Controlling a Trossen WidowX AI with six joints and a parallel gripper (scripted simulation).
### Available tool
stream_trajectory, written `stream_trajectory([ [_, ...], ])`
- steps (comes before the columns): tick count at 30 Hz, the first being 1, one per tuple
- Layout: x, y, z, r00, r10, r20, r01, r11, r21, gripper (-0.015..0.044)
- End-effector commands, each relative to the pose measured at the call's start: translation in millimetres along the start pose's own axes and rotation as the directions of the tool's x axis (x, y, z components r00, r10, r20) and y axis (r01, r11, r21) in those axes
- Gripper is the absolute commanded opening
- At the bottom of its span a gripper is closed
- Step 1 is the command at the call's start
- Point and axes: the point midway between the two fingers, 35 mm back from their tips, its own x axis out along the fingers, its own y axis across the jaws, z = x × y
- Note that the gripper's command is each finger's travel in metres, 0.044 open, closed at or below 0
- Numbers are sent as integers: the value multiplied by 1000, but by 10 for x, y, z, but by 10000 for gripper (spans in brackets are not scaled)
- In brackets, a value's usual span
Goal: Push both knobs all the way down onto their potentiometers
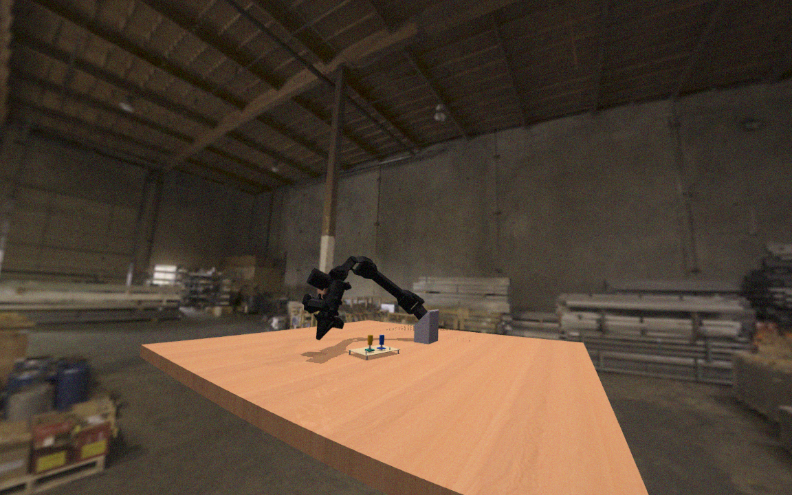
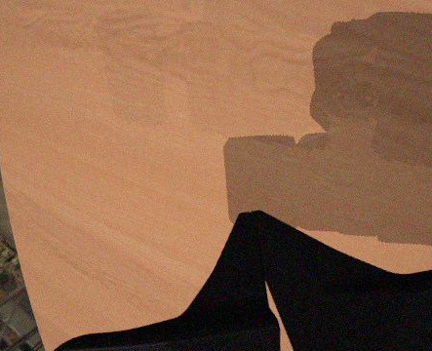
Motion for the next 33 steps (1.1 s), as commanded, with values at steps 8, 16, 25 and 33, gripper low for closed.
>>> stream_trajectory([
  [8,-332,-183,-732,983,-139,-120,96,946,-310,0],
  [16,-633,-405,-1162,954,-257,-155,137,832,-537,0],
  [25,-1000,-709,-1493,912,-387,-133,157,632,-759,0],
  [33,-1232,-902,-1616,885,-456,-89,160,478,-864,0],
])
